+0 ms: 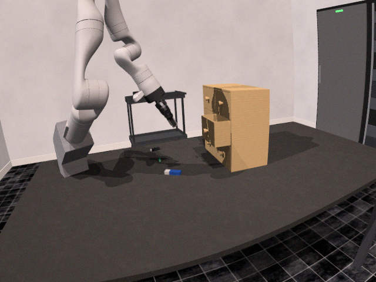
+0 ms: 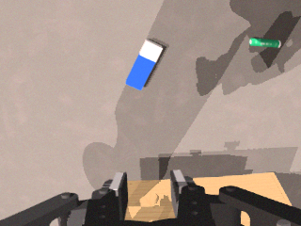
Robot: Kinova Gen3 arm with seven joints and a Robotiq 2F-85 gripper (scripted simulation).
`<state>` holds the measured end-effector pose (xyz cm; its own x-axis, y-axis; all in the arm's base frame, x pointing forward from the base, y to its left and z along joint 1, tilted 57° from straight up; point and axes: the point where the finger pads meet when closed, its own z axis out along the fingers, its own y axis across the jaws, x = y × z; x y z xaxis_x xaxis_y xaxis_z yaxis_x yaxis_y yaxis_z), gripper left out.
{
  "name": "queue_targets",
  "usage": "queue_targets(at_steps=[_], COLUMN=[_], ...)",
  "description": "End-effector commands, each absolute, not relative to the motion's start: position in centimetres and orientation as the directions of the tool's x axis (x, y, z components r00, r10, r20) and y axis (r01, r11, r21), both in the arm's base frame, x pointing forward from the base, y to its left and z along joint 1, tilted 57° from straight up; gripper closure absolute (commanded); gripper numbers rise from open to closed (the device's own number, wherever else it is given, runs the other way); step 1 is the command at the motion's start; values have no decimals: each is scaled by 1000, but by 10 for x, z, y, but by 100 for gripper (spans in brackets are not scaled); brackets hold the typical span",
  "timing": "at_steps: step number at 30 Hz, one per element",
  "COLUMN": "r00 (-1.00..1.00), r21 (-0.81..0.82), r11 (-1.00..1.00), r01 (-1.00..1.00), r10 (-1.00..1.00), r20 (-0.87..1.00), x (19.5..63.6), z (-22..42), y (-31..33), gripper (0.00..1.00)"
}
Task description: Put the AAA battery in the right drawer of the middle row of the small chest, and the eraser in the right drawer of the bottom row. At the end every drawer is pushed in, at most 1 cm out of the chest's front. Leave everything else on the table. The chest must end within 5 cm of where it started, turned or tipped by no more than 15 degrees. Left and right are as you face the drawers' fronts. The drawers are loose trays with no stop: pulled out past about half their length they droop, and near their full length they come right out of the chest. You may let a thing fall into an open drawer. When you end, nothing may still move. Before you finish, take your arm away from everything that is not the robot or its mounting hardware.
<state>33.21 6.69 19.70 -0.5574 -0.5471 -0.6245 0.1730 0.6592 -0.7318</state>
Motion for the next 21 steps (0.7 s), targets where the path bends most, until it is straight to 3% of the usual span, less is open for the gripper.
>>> queue_targets(at_steps=[1,21], r00=[-583,-684], r21=[-728,-727], r11=[665,666], r01=[170,167], r10=[-527,-453], r20=[-618,-572], x=[330,303], z=[197,201], y=[71,81], gripper=[67,67])
